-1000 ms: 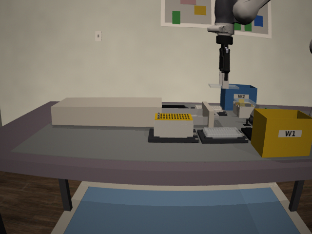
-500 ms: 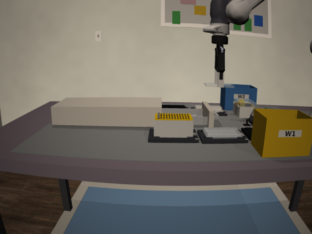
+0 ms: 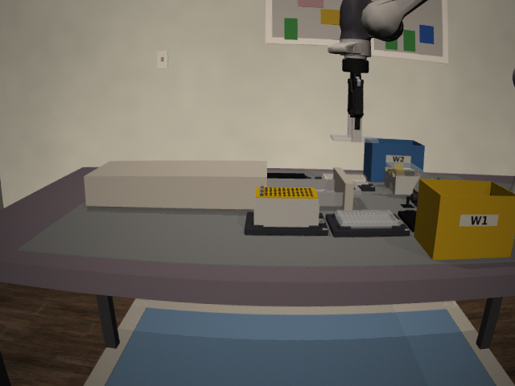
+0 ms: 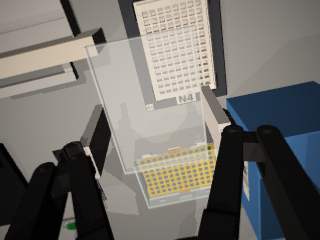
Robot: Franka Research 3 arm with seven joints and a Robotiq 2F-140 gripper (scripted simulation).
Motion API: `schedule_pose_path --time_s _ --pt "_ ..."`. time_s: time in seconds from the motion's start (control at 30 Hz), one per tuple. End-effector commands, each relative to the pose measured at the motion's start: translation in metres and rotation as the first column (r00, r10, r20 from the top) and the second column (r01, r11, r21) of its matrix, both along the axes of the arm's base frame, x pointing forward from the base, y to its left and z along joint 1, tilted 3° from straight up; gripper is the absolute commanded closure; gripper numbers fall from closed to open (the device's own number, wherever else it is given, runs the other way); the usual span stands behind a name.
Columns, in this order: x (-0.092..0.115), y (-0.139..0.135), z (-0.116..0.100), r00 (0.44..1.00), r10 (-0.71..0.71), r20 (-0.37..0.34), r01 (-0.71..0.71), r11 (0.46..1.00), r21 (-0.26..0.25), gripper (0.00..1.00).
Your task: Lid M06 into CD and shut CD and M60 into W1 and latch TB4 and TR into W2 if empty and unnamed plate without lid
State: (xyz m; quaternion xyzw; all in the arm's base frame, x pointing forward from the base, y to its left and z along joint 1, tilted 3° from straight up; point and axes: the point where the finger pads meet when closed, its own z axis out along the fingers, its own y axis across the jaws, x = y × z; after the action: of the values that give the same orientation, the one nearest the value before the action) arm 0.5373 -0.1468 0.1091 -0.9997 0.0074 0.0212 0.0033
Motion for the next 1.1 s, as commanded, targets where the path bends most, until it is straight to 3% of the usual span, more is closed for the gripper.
schedule_pose_path --time_s 0.0,0.5,1.07 --pt "0.003 -0.007 -0.001 0.999 0.033 -0.004 -0.033 0.999 0.006 1.00" --pt "0.019 -0.039 -0.002 0.999 0.033 -0.004 -0.033 0.999 0.006 1.00" --pt "0.018 -0.039 -0.009 0.999 0.033 -0.004 -0.033 0.999 0.006 1.00"
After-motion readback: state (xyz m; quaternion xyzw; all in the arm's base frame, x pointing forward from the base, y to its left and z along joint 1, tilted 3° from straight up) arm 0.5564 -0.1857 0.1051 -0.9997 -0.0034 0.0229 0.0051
